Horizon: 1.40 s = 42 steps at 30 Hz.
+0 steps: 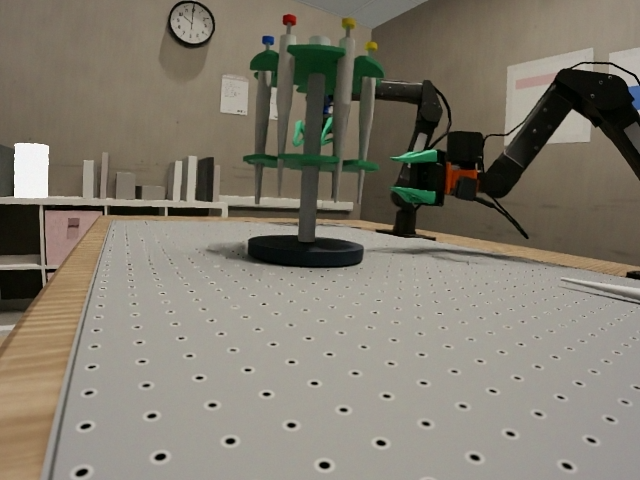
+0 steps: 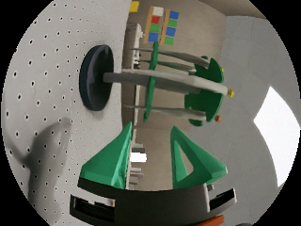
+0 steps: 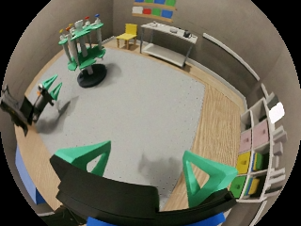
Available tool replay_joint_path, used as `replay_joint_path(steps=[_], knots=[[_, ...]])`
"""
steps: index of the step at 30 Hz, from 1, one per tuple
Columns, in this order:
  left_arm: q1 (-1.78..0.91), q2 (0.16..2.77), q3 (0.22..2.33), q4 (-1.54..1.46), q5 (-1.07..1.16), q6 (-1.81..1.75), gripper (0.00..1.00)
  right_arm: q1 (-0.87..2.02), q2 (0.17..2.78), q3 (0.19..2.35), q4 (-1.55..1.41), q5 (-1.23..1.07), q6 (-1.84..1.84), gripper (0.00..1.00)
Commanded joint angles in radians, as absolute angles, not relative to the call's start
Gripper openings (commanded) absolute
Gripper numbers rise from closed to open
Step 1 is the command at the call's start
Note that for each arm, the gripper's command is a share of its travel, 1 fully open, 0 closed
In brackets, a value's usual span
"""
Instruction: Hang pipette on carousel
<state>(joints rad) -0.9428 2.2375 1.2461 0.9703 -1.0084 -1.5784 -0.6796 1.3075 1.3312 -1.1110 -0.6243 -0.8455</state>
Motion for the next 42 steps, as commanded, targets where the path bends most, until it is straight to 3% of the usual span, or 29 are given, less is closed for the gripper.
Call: replay_joint_path(steps=[1, 42], knots=[[-0.956, 2.200, 1.281, 0.964, -1.014, -1.564, 0.49, -0.691, 1.317, 1.341, -1.102, -0.648, -0.856, 1.00], [-0.951, 2.205, 1.281, 0.983, -1.015, -1.564, 0.49, -0.691, 1.317, 1.341, -1.102, -0.648, -0.856, 1.00]])
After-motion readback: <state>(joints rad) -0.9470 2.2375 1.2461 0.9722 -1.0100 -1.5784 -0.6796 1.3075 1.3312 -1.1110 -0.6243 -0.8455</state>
